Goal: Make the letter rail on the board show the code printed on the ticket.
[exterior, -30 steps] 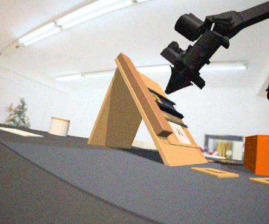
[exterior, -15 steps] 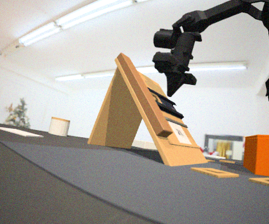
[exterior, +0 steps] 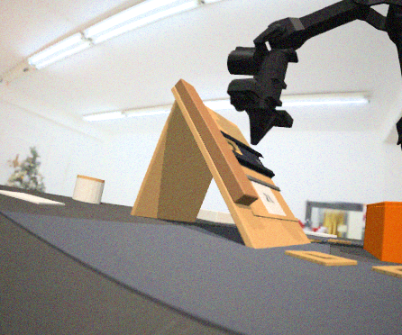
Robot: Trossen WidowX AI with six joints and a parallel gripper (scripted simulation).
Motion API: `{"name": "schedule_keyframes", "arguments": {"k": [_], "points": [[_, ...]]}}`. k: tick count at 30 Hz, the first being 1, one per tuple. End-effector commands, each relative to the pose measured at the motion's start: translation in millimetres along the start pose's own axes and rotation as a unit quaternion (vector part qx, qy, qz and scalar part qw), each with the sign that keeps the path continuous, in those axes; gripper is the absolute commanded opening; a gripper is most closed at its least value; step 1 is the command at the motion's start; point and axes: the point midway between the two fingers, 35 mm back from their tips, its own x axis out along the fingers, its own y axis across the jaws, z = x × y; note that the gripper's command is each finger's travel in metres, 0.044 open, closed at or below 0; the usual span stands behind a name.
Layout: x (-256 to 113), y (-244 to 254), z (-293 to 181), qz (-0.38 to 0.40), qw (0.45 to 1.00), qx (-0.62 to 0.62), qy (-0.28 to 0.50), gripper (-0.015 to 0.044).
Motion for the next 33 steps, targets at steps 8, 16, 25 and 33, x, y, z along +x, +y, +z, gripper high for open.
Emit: {"name": "schedule_keyframes", "arguments": {"k": [8, 16, 25, 33], "points": [[4, 1, 5, 0.002, 1.0, -0.002, -0.001, 0.0], [7, 1, 8, 0.002, 1.0, -0.002, -0.001, 0.0], [10, 1, 11, 0.002, 1.0, -0.002, -0.001, 0.0], [13, 1, 14, 0.002, 1.0, -0.002, -0.001, 0.0]]}}
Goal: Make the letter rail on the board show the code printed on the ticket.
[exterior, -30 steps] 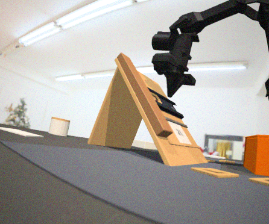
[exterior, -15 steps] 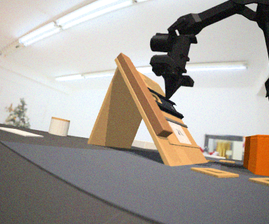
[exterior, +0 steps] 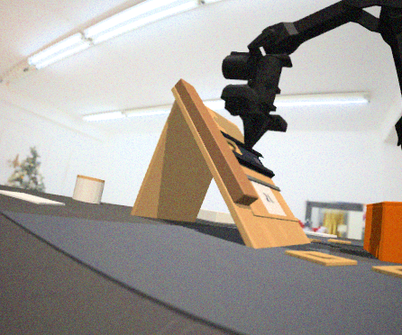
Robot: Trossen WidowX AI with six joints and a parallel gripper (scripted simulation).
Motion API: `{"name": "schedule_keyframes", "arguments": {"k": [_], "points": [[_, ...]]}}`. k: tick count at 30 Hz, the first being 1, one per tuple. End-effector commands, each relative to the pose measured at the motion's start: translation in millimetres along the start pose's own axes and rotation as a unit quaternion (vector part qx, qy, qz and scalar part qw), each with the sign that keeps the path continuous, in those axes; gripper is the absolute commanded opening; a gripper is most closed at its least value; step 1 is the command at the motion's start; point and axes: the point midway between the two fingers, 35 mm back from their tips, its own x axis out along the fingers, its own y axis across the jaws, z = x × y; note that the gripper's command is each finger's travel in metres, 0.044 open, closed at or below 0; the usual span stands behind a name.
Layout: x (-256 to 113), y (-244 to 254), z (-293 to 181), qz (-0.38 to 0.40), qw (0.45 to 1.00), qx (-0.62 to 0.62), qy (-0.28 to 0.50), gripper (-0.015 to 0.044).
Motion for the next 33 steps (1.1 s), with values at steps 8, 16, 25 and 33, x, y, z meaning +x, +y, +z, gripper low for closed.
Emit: {"name": "schedule_keyframes", "arguments": {"k": [8, 16, 25, 33], "points": [[3.8, 0.5, 5.4, 0.002, 1.0, -0.002, -0.002, 0.0], [6.6, 0.5, 8.2, 0.002, 1.0, -0.002, -0.002, 0.0], [8.4, 0.4, 9.6, 0.002, 1.0, -0.002, -0.002, 0.0], [7.1, 3.1, 7.4, 0.002, 1.0, -0.002, -0.002, 0.0]]}}
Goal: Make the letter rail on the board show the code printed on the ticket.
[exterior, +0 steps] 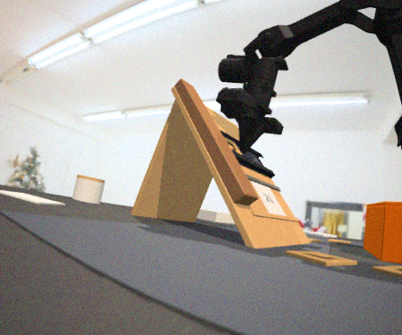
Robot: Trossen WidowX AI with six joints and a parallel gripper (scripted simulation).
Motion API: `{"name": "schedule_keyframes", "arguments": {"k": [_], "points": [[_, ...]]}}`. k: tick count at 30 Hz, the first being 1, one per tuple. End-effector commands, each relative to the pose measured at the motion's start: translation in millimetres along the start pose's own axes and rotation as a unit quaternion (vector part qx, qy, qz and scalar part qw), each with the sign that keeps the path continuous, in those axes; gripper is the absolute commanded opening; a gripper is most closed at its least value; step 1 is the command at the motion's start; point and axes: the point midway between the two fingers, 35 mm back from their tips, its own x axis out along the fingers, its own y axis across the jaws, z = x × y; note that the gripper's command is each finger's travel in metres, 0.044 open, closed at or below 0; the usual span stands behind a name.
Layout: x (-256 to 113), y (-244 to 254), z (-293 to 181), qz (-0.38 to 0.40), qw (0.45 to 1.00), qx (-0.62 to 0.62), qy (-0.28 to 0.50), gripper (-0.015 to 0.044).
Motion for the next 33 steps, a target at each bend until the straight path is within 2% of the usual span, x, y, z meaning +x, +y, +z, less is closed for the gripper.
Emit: {"name": "schedule_keyframes", "arguments": {"k": [1, 33], "points": [[-1, 2, -1, 0.001, 1.0, 0.0, -0.001, 0.0], [-1, 13, 0, 0.002, 1.0, 0.0, -0.001, 0.0]]}}
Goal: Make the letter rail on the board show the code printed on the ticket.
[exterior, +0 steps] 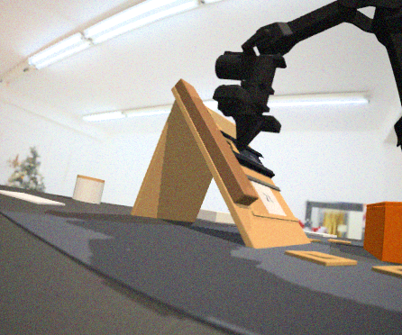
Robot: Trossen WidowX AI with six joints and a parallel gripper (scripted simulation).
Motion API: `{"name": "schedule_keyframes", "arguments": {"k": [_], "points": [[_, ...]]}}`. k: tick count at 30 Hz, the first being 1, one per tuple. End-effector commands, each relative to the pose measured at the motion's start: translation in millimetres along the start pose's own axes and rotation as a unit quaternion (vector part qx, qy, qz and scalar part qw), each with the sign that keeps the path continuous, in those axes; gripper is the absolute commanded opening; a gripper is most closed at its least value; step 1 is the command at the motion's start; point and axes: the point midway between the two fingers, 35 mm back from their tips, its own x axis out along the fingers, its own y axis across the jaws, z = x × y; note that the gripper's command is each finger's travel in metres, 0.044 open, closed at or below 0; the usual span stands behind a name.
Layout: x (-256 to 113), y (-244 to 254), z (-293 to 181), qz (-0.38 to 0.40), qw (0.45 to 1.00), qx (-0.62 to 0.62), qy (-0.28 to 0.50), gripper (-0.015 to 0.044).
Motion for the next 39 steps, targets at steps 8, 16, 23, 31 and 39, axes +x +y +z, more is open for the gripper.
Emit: {"name": "schedule_keyframes", "arguments": {"k": [8, 16, 23, 31, 39], "points": [[0, 4, 0, -0.001, 1.0, 0.002, 0.0, 0.0], [-6, 1, -5, -0.001, 1.0, 0.002, 0.0, 0.0], [-11, 1, -9, -0.001, 1.0, 0.002, 0.0, 0.0], [-18, 1, -15, -0.001, 1.0, 0.002, 0.001, 0.0], [-23, 1, -19, -0.001, 1.0, 0.002, 0.001, 0.0]]}}
